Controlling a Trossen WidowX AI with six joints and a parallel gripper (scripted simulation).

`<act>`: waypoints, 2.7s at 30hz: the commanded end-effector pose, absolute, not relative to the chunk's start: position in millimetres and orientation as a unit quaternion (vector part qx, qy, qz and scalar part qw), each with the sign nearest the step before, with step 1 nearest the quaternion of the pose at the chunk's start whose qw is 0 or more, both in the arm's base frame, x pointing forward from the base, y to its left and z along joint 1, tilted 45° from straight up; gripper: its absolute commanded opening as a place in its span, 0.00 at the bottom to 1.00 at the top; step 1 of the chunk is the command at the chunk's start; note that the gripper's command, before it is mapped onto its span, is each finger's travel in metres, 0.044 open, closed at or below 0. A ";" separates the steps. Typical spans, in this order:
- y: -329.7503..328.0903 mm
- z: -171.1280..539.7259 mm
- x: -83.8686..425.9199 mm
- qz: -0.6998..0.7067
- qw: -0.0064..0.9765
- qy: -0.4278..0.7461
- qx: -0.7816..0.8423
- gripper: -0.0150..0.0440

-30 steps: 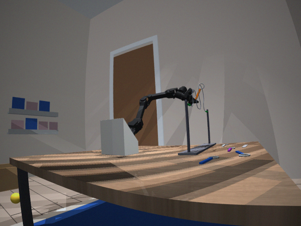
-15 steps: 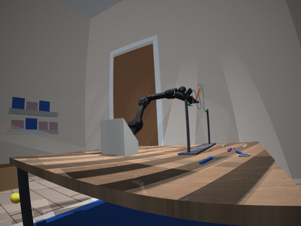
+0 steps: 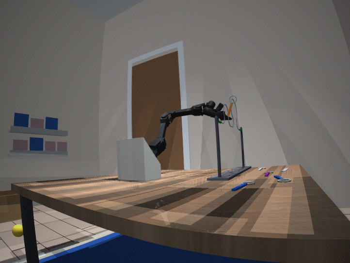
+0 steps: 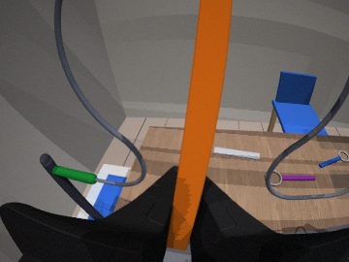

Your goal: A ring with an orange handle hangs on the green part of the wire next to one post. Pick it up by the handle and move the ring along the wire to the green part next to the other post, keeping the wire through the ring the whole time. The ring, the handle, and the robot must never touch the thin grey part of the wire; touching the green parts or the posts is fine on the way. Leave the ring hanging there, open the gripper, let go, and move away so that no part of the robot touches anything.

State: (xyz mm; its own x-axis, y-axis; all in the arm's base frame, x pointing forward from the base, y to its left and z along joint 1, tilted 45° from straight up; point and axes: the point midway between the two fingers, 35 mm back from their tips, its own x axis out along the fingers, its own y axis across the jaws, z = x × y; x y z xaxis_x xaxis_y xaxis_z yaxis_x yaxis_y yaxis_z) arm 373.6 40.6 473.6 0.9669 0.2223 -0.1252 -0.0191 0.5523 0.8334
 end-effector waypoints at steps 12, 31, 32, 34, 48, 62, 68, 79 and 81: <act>44.8 482.2 370.8 0.091 0.831 0.084 0.543 0.00; 48.0 491.5 371.2 0.114 0.763 0.054 0.633 0.00; 48.1 492.0 371.2 0.116 0.760 0.053 0.638 0.00; 48.3 493.0 371.2 0.118 0.752 0.049 0.647 0.00; 49.0 500.3 371.2 0.134 0.694 0.027 0.707 0.00; 48.4 507.6 370.8 0.149 0.631 0.005 0.761 0.00; 47.8 510.7 370.6 0.155 0.602 -0.004 0.783 0.00; 46.1 516.2 370.1 0.165 0.548 -0.022 0.820 0.00; 45.7 517.2 369.9 0.167 0.538 -0.025 0.826 0.00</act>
State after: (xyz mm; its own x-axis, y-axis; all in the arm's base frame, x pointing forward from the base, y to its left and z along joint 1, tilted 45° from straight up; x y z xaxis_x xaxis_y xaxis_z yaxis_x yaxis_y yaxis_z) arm 370.7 47.7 516.3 0.9440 0.1543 0.2918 -0.2127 -0.3916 0.8952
